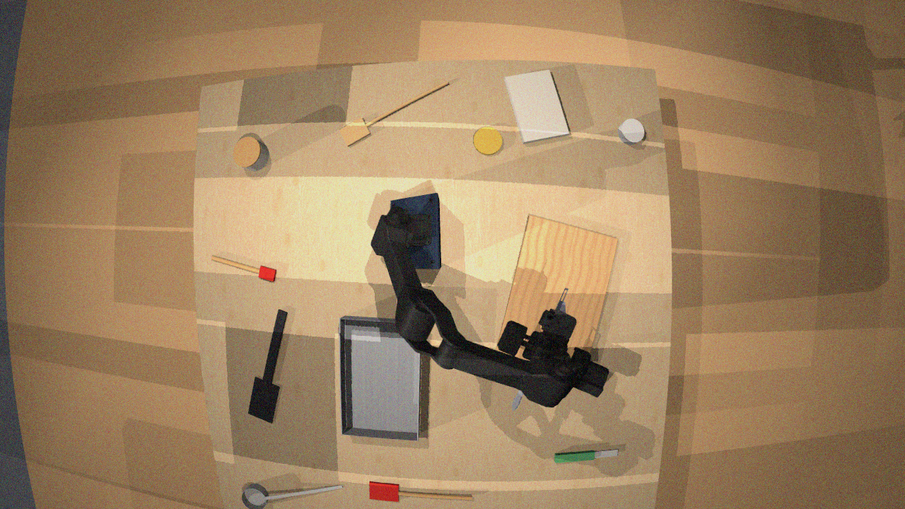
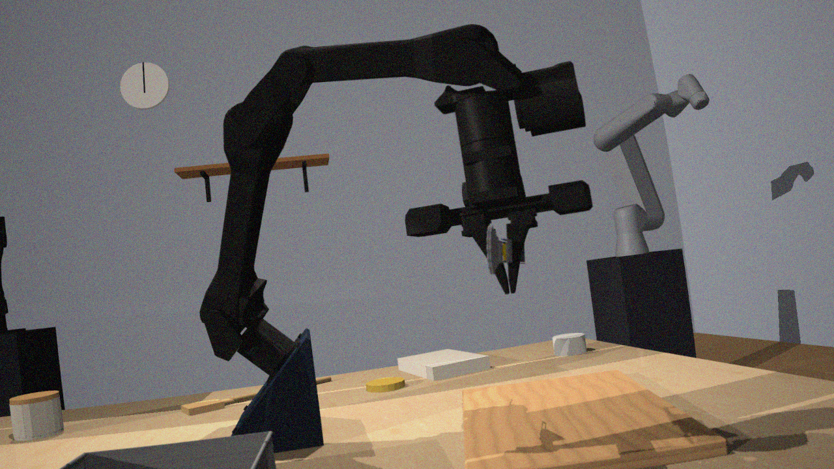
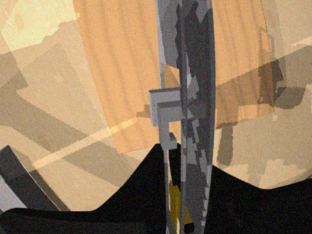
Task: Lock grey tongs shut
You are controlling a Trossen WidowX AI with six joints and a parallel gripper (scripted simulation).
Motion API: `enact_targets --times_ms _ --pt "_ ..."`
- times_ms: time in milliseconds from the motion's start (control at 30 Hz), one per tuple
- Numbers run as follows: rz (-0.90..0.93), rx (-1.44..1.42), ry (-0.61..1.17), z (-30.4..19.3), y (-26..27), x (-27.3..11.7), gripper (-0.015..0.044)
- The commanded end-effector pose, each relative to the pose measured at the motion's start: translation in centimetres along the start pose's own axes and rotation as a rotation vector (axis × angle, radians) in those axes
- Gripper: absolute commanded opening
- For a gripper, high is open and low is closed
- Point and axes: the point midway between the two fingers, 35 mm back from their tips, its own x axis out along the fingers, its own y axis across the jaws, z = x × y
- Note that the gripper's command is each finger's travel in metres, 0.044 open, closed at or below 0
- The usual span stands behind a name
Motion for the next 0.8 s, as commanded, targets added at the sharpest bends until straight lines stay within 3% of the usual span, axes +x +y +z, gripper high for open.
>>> enact_targets --times_ms 0,333,633,767 --pt "-0.004 -0.130 -0.005 3.3 -1.4 -0.1 -0.0150" --pt "0.009 -0.417 -0.004 10.9 -3.5 0.8 -0.0150" --pt "0.010 -0.422 0.001 11.0 -3.5 0.9 -0.0150" --pt "0.014 -0.420 0.083 11.2 -3.5 1.4 -0.0150"
